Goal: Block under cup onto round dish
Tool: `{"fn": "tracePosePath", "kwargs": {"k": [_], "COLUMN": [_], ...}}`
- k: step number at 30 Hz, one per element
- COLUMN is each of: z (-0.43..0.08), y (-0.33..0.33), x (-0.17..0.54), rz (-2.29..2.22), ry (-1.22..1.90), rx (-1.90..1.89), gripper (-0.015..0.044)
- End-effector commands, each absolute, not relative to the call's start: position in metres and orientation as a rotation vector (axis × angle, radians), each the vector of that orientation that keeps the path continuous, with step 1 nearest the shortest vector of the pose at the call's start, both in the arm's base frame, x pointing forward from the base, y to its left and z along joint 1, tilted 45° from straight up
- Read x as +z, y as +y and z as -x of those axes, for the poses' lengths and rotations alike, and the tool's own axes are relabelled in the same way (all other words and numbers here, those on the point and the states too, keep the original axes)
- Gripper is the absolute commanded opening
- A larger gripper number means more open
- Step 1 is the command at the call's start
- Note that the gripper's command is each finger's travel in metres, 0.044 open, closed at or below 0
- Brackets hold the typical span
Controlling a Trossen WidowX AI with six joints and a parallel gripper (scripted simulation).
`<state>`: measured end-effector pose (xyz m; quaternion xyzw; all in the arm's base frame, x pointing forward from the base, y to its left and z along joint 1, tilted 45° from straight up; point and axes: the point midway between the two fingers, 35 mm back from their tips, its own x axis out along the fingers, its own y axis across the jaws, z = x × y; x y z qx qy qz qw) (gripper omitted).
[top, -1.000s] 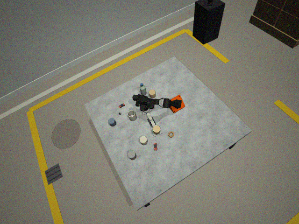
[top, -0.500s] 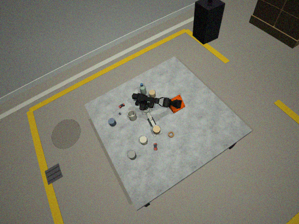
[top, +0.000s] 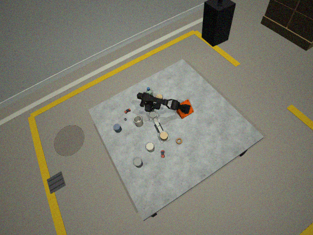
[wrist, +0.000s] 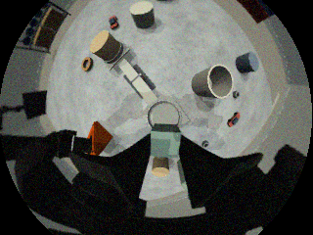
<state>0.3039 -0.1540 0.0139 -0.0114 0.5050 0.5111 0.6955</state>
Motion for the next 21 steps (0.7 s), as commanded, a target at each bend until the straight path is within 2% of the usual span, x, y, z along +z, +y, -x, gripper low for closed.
{"fn": "tracePosePath", "kwargs": {"k": [1, 4, 14, 21], "z": [-0.304, -0.299, -0.243, -0.238], "y": [-0.160, -0.167, -0.186, -0.185], "x": [0.019, -0.001, -0.132, -0.140], "rz": [0.034, 0.036, 0.041, 0.041], "ry": [1.126, 1.127, 1.130, 1.130], "rx": [1.138, 1.137, 1.133, 1.134], "gripper": [0.0000, 0.0000, 0.0000, 0.0000]}}
